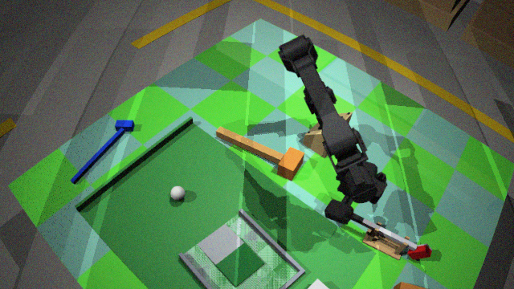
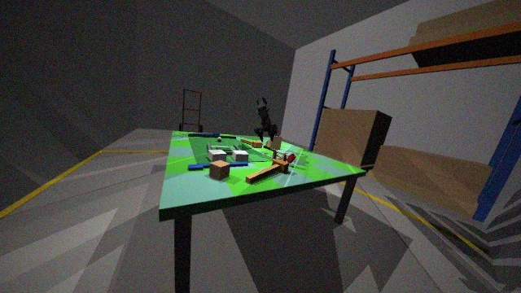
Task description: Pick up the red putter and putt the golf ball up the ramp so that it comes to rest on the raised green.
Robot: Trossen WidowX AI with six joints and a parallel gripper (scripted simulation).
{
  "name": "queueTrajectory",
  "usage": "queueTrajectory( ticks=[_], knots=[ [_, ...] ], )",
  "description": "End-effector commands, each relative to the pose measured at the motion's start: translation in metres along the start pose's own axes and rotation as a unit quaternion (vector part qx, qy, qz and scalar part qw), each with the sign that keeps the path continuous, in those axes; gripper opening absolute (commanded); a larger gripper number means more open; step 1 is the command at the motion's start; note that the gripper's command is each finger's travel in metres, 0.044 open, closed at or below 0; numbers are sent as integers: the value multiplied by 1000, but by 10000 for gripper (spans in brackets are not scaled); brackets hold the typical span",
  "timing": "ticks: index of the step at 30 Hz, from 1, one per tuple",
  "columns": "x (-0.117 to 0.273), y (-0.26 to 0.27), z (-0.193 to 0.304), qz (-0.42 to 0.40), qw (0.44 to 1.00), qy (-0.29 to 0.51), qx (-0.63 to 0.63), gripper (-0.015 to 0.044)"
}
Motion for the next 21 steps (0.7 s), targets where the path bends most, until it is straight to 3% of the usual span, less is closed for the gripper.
queueTrajectory(
  ticks=[1,21],
  knots=[
    [-12,11,3,2,998,43,43,440],
    [-34,16,10,2,998,44,43,440]
  ],
)
Point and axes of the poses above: the point midway between the two fingers, 35 mm back from their tips, its own x axis back along the fingers, its own y axis across the jaws, z = x × y, the point moved 3 cm from there along x, back along the fingers, and after that the axes turned 8 degrees about x, right-handed, at the moved point
